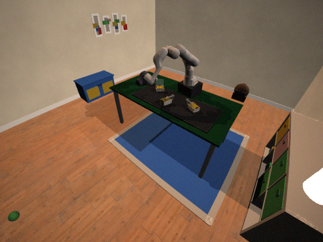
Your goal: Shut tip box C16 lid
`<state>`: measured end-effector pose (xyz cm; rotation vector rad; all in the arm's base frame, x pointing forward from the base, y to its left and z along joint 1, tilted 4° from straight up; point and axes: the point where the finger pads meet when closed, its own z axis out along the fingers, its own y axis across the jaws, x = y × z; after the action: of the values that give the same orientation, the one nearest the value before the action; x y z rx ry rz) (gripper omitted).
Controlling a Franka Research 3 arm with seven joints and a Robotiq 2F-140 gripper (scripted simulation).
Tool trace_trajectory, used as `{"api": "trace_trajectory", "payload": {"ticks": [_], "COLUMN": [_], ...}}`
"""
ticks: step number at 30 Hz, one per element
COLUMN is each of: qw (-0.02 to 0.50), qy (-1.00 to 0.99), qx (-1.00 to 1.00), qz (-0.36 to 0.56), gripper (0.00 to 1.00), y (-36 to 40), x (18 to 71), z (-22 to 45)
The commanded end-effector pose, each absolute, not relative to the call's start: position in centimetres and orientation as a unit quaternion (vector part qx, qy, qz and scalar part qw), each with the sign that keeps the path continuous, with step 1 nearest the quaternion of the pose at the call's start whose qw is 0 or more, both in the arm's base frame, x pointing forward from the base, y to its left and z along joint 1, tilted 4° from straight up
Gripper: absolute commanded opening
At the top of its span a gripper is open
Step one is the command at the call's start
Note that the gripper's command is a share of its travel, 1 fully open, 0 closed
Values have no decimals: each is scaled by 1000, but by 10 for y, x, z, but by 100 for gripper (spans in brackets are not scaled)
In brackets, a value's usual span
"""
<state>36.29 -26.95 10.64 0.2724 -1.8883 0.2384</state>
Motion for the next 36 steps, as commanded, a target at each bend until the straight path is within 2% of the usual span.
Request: {"api": "trace_trajectory", "payload": {"ticks": [1,10,23,27,29,36], "qw": [571,571,571,523,523,433], "qy": [-806,-806,-806,-833,-833,-870], "qx": [119,119,119,157,157,220], "qz": [99,99,99,93,93,82], "gripper": [0,0,0,0,0,0], "y": [-281,-314,-321,-332,-332,-349], "x": [354,324,317,300,300,270], "z": [105,103,102,101,101,98]}}
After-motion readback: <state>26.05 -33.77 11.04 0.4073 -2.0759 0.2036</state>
